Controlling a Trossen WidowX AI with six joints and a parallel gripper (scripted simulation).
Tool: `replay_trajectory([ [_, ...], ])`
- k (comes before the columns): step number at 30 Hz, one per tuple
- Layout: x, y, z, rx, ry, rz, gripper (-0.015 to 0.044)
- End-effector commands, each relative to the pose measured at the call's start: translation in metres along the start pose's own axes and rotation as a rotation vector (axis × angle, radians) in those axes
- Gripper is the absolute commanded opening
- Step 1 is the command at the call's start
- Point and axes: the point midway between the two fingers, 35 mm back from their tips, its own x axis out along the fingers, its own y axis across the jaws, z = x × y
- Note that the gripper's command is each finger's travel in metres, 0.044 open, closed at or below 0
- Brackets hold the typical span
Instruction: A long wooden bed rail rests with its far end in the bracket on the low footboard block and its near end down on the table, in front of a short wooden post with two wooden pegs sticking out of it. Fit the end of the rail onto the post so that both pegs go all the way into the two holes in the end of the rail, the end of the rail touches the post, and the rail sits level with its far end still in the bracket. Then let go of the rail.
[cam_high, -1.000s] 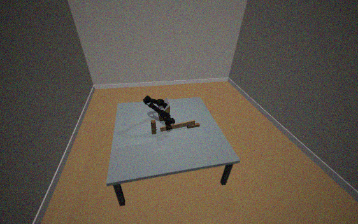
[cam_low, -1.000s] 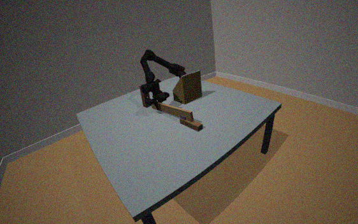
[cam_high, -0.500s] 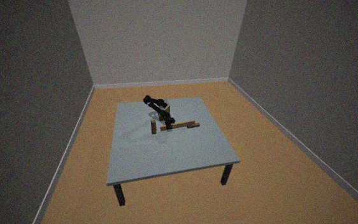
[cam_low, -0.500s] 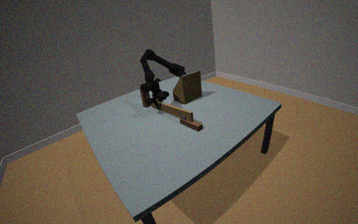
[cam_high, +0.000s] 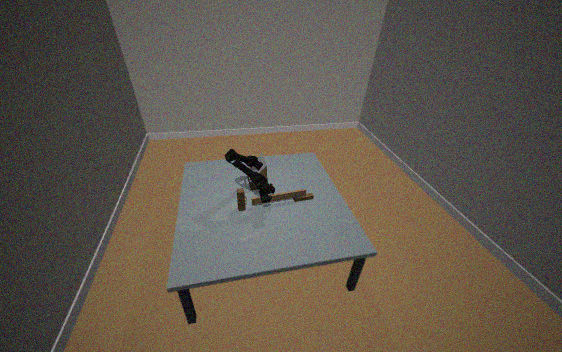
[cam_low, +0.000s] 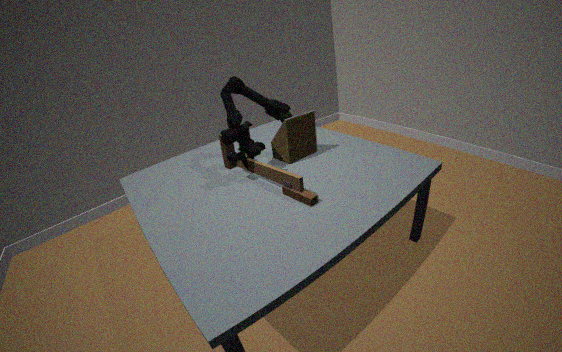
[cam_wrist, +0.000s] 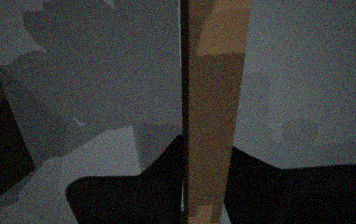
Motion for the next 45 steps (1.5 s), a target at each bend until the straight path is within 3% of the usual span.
replay_trajectory([
  [1,-0.0042,-0.0023,0.0011,0.001,-0.006,-0.008,0.0000],
  [45,-0.0102,-0.0013,0.0011,0.001,-0.006,-0.008,0.0000],
])
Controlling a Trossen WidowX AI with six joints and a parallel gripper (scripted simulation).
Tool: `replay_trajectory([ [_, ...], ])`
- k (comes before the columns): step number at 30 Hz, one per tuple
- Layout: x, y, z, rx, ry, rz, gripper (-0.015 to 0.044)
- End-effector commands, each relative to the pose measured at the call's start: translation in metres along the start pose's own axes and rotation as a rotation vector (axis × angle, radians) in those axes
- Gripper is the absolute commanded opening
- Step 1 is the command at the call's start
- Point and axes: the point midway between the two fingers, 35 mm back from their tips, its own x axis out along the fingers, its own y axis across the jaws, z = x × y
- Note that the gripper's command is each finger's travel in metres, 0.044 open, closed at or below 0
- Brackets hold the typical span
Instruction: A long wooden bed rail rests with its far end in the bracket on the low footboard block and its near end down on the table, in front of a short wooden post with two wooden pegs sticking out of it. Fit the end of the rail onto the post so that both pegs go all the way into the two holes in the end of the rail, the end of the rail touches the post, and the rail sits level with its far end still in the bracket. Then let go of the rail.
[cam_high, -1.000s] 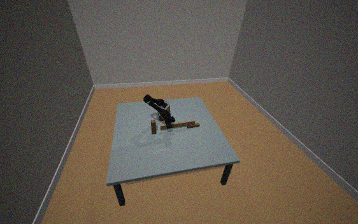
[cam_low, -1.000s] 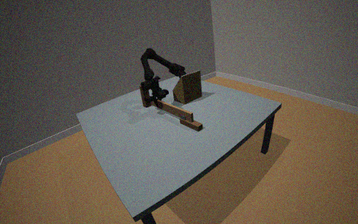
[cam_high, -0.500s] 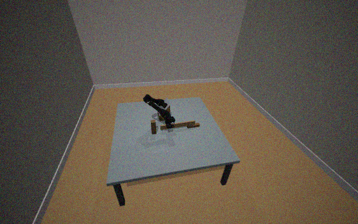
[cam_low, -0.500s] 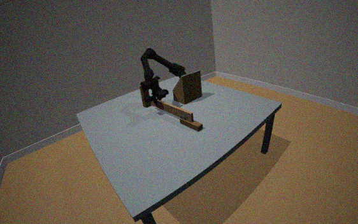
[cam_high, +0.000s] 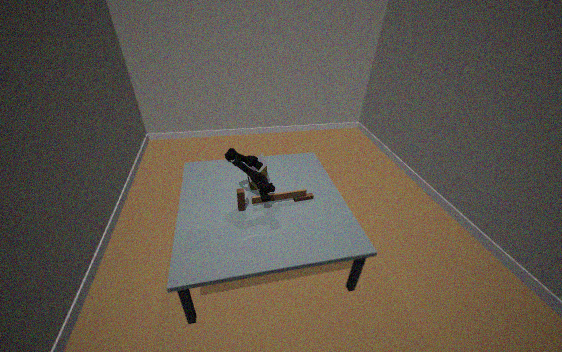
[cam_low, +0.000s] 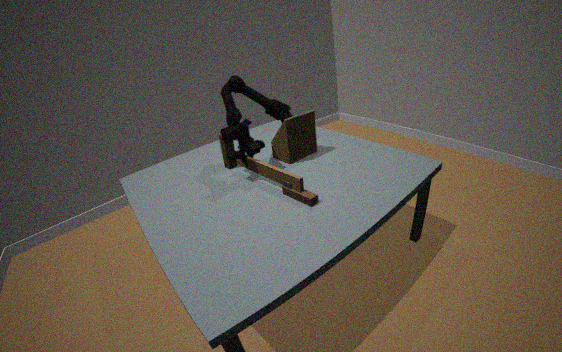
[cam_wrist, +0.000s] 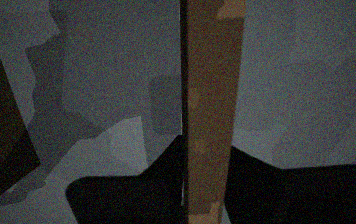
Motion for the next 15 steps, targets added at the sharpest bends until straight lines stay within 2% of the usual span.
replay_trajectory([
  [1,-0.0003,-0.0001,0.0011,0.000,-0.003,-0.003,0.0000],
  [15,-0.0007,0.0003,0.0011,0.000,-0.003,-0.003,0.0000],
])
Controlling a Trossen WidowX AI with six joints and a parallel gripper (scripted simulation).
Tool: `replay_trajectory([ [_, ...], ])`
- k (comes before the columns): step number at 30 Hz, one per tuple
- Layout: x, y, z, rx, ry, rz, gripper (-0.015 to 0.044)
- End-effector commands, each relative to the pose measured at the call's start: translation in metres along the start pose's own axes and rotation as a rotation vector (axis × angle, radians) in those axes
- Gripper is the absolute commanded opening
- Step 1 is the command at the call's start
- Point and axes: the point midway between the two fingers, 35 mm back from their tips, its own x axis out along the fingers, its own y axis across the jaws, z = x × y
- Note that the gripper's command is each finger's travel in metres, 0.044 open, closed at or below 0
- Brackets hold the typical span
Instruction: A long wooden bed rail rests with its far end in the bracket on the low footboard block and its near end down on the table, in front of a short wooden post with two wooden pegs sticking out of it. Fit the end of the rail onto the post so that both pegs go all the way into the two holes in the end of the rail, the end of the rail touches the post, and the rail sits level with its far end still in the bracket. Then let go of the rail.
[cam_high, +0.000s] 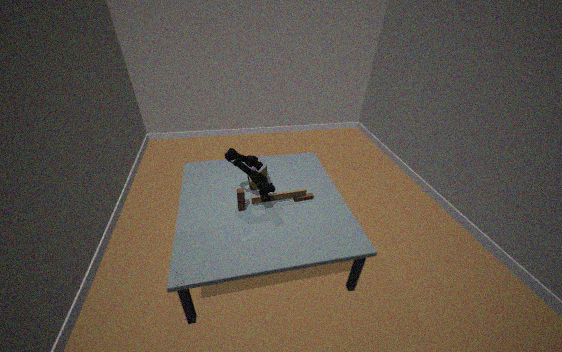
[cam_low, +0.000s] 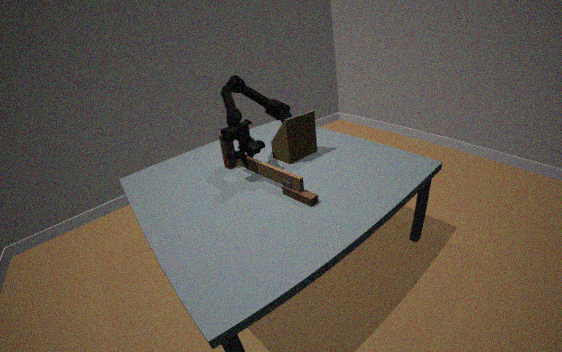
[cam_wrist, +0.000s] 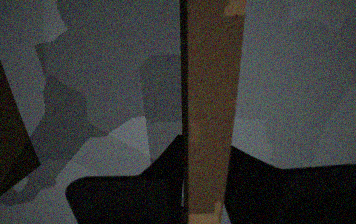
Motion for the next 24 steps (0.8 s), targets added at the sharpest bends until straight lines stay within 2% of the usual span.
replay_trajectory([
  [1,-0.0017,-0.0002,0.0009,-0.001,-0.002,-0.003,0.0000],
  [24,-0.0003,0.0001,-0.0040,-0.001,-0.002,-0.003,0.0000],
])
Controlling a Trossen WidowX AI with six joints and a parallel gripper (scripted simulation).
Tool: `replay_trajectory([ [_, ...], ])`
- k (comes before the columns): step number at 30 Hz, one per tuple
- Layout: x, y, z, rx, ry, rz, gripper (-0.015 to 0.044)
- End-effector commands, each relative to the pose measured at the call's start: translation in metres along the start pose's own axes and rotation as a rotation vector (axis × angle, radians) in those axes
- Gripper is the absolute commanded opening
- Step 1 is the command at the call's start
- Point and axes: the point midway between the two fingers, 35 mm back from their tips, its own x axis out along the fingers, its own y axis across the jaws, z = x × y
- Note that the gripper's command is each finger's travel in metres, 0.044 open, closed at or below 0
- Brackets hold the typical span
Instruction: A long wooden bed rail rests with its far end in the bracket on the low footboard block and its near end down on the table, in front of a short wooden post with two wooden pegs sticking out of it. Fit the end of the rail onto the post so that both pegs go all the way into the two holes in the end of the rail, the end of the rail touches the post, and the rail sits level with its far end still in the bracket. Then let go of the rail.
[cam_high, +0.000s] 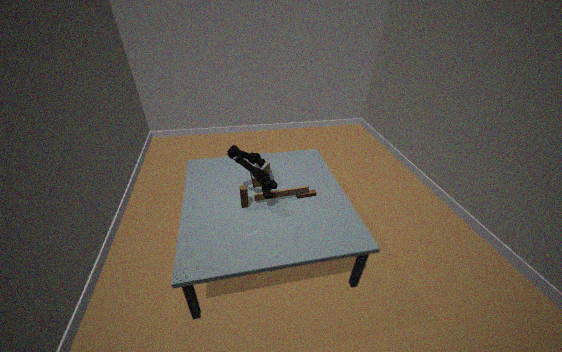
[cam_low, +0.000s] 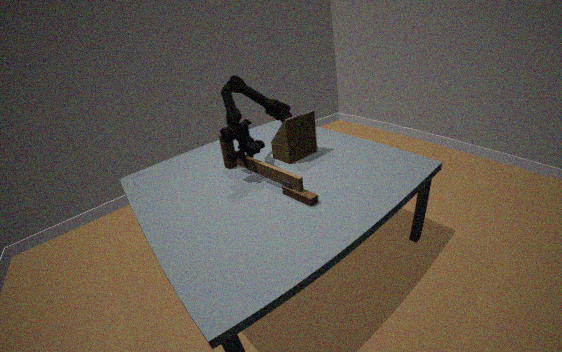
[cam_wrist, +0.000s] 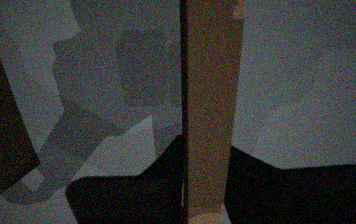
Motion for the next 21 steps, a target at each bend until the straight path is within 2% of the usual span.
replay_trajectory([
  [1,-0.0006,-0.0005,-0.0016,-0.003,0.002,-0.004,0.0000],
  [21,-0.0023,-0.0008,-0.0076,-0.003,0.002,-0.003,0.0000],
])
